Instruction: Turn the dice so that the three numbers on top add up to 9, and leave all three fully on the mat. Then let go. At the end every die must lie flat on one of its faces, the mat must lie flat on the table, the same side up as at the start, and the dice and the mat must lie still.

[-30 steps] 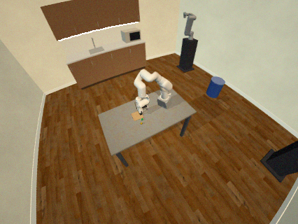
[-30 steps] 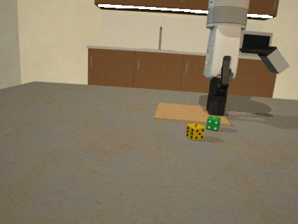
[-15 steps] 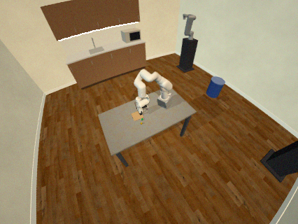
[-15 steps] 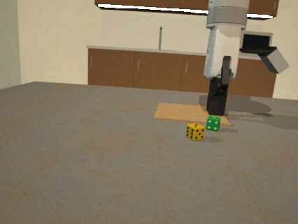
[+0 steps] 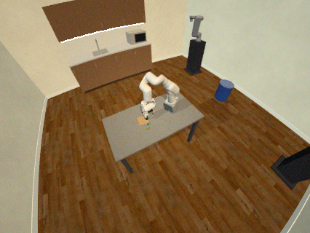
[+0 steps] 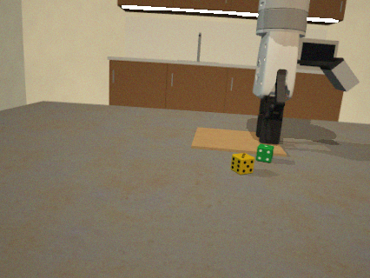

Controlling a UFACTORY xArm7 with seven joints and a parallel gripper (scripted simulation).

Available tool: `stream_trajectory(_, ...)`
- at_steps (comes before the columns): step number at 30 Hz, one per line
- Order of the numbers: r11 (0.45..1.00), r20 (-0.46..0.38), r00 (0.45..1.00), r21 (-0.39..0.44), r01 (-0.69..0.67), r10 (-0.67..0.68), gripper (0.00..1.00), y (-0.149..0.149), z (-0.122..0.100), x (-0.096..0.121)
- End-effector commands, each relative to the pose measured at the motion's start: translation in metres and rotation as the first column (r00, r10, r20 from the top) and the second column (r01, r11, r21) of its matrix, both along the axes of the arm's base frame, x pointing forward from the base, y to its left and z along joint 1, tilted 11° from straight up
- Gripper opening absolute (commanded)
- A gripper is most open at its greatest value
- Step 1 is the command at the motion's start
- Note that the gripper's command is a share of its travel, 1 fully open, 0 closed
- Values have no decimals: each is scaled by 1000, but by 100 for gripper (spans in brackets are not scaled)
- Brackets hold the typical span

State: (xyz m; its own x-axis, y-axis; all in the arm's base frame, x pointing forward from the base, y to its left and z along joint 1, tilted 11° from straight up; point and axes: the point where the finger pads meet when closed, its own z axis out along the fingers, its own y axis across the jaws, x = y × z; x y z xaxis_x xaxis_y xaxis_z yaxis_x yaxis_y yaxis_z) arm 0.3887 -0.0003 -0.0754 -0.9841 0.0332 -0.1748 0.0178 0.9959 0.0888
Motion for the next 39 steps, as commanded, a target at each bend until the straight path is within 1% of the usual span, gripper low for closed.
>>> stream_trajectory(1, 1000, 2, 1000, 0, 1, -1, 36, 0, 1, 1)
stream_trajectory(12, 1000, 3, 1000, 0, 1, -1, 36, 0, 2, 1)
stream_trajectory(15, 1000, 3, 1000, 0, 1, -1, 36, -1, 7, 0)
stream_trajectory(20, 1000, 3, 1000, 0, 1, -1, 36, -2, 23, -3)
stream_trajectory(27, 1000, 3, 1000, 0, 1, -1, 36, -5, 56, -9)
stream_trajectory(29, 1000, 3, 1000, 0, 1, -1, 36, -5, 56, -9)
stream_trajectory(34, 1000, 3, 1000, 0, 1, -1, 36, -7, 75, -13)
stream_trajectory(39, 1000, 3, 1000, 0, 1, -1, 36, -8, 86, -14)
